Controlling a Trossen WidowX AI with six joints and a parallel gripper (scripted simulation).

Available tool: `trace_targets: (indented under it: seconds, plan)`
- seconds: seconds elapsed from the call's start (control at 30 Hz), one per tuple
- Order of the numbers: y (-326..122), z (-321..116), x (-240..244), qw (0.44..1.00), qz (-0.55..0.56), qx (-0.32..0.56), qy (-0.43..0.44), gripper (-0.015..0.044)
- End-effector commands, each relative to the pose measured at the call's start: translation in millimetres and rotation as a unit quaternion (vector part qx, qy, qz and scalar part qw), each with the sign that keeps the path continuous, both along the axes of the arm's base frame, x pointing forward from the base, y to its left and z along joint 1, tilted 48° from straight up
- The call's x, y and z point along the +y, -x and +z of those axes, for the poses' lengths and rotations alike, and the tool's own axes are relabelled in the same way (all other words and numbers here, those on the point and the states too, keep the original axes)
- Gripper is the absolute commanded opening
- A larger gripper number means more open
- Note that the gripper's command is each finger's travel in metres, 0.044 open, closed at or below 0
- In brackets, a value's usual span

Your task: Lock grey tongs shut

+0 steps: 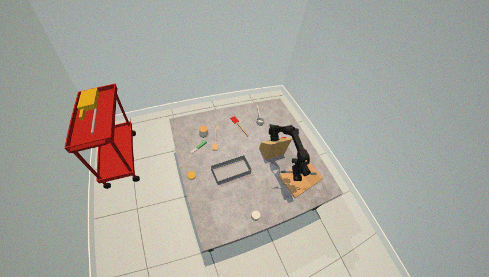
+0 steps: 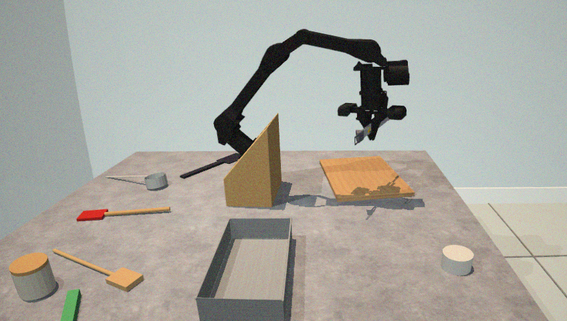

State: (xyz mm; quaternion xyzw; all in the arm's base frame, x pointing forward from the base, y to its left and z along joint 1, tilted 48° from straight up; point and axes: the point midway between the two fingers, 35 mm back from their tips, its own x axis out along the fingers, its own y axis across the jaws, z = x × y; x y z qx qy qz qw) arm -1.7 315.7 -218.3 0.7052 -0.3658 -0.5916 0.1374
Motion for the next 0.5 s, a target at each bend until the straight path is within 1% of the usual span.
trace_targets:
  seconds: [0.0,0.47]
  plan:
    - [30.2,-1.8,-2.2,0.999,0.019,0.027,0.001,-0.0150]
    - [132.1,-4.0,-28.9,0.990,0.084,0.110,0.020,-0.0150]
